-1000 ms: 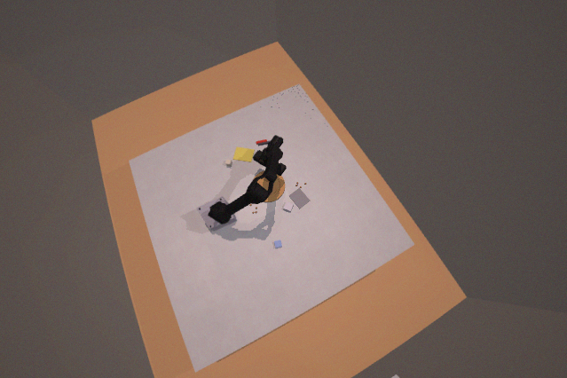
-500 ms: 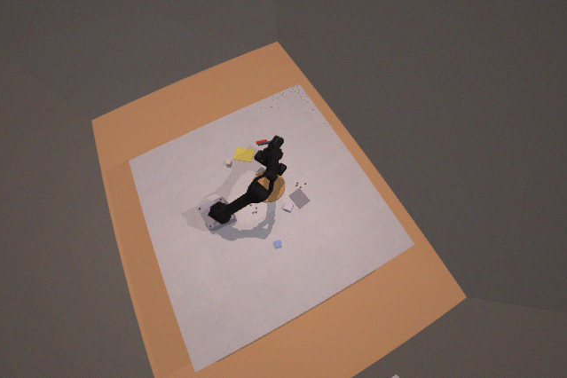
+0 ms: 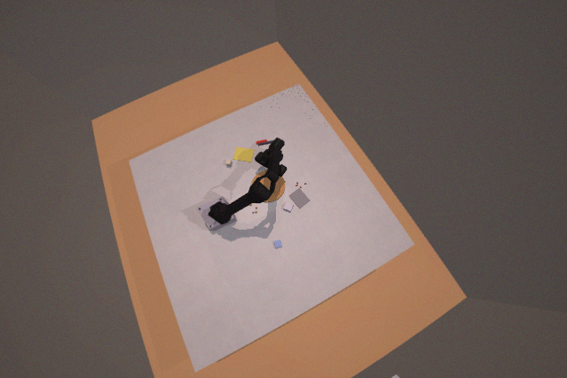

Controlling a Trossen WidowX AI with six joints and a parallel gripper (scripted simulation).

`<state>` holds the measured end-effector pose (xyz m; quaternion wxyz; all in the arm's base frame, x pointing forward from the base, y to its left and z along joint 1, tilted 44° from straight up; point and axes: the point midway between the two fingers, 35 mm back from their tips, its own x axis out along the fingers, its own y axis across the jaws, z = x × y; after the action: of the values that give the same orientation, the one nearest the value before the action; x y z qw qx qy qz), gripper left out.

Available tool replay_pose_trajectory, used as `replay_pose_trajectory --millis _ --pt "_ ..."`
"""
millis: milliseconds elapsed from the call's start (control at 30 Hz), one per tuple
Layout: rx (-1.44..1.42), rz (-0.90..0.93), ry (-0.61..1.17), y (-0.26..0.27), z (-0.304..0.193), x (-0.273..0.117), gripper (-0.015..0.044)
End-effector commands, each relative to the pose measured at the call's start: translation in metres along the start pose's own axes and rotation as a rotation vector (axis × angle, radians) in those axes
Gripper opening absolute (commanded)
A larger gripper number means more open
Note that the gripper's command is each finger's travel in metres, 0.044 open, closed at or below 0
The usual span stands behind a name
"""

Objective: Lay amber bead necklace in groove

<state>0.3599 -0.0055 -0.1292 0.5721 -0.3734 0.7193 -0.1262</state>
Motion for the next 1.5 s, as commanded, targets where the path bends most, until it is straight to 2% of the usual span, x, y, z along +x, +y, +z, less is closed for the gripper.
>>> replay_pose_trajectory --millis 0,267,600,1467 --pt "-0.009 -0.005 0.011 0.0005 -0.0033 0.0105 0.0250" --pt "-0.010 -0.006 0.011 0.0005 -0.0036 0.0128 0.0250" --pt "-0.003 -0.001 0.008 0.0006 -0.0021 0.0104 0.0000" --pt "-0.003 -0.001 0.008 0.0006 -0.0021 0.0104 0.0000"
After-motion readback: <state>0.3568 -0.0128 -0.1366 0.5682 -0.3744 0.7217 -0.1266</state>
